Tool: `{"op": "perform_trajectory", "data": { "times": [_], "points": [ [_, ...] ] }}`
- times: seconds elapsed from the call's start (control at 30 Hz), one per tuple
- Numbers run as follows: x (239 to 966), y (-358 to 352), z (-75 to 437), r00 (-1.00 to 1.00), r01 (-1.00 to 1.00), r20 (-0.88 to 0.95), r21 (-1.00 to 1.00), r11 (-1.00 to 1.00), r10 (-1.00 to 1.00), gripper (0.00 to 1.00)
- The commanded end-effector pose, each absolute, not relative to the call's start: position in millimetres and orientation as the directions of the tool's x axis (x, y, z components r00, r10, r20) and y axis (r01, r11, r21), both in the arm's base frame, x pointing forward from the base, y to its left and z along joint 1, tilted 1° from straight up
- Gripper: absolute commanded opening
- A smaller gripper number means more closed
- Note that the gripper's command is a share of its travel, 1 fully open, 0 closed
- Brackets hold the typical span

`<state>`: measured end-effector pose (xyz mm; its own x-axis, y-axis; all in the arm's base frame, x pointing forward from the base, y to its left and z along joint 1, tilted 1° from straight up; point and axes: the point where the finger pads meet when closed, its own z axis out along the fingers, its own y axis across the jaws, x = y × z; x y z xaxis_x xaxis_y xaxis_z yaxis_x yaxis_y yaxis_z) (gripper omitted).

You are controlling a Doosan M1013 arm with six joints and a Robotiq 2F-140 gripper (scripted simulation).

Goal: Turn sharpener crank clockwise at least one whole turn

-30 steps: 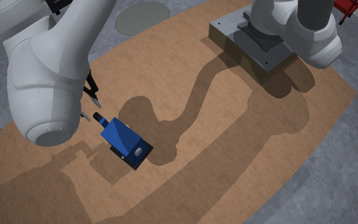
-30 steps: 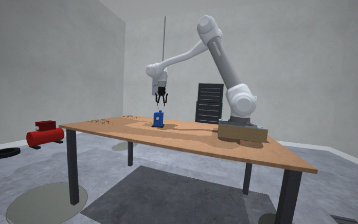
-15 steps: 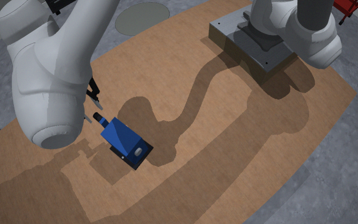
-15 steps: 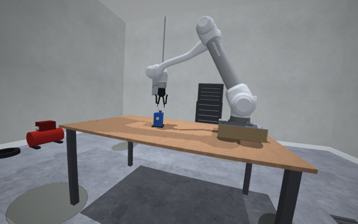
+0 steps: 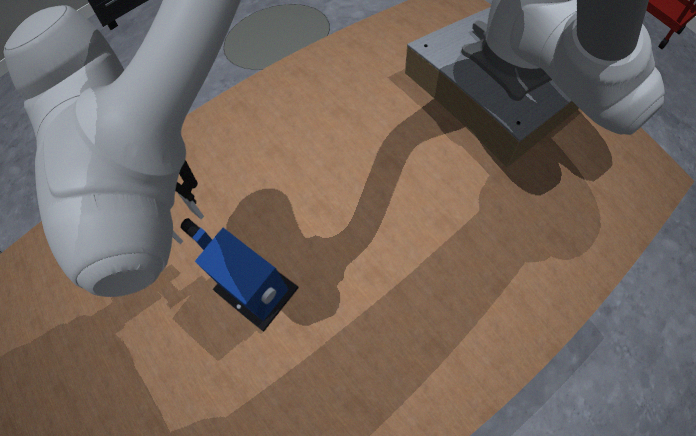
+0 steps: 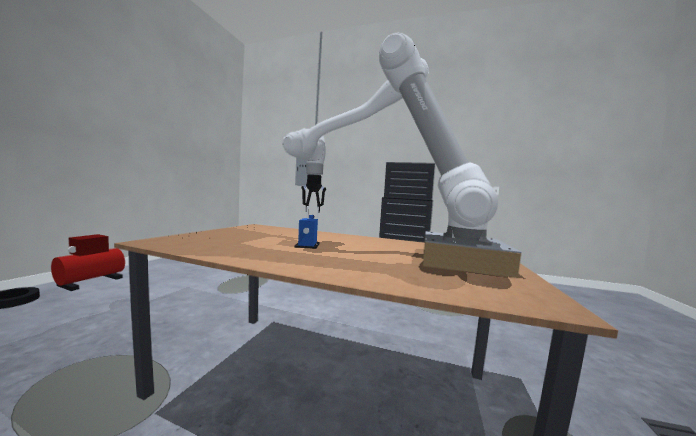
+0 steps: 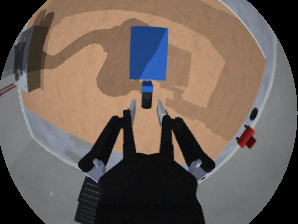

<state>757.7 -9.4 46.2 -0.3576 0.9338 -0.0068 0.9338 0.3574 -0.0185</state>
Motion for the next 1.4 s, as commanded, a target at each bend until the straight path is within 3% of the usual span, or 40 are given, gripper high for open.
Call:
{"op": "perform_trajectory", "data": {
  "times": [0.0,1.37],
  "points": [
    [757.7,-9.4,45.3,-0.358,0.934,-0.007,-0.018,0.357,0.934,0.32],
    [757.6,-9.5,36.9,-0.358,0.934,-0.007,-0.018,0.357,0.934,0.32]
  ]
}}
